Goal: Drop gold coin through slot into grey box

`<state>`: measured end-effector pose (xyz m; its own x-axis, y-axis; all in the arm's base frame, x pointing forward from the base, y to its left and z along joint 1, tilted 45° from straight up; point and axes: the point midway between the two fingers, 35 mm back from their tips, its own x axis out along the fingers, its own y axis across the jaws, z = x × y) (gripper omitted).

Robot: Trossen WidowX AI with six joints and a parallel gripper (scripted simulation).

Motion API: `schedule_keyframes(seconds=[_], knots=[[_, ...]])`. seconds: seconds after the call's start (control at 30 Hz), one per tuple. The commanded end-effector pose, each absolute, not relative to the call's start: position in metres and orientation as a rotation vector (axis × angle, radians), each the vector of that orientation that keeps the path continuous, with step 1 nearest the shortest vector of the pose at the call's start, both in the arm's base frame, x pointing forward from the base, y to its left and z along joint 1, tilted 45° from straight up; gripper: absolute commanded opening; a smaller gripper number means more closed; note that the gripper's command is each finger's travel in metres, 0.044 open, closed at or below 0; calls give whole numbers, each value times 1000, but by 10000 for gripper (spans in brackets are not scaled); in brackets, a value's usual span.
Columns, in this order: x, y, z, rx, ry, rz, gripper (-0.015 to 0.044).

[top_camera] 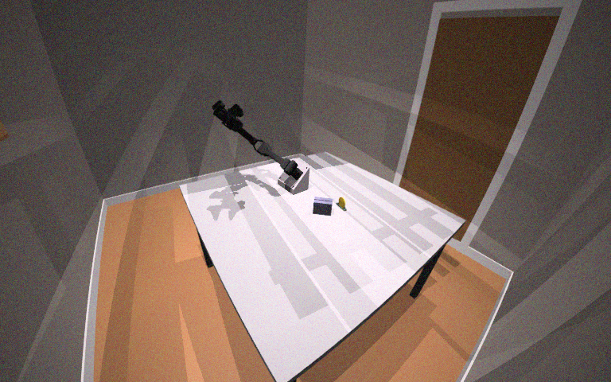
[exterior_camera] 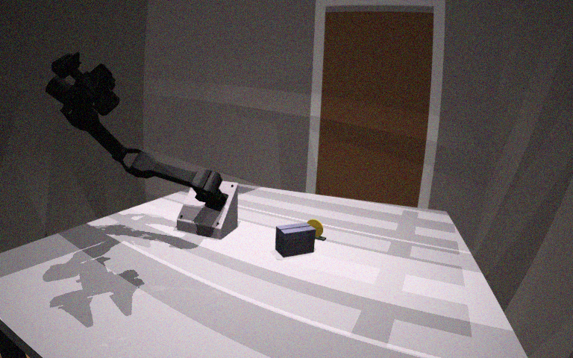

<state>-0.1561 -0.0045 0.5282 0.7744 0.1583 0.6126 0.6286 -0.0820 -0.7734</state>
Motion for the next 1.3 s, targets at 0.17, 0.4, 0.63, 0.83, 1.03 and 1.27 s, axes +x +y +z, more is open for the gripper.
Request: schedule_keyframes(seconds=[0.17, 0.4, 0.63, 0.83, 1.03, 1.27], knots=[[-78, -7, 544, -1455, -504, -219, 243], [9, 4, 539, -1356, -349, -13, 161], [99, 18, 518, -1179, -130, 165, 161], [174, 40, 470, -980, 119, 307, 161], [243, 65, 416, -779, 406, 343, 161], [307, 103, 323, -567, 773, 265, 161]])
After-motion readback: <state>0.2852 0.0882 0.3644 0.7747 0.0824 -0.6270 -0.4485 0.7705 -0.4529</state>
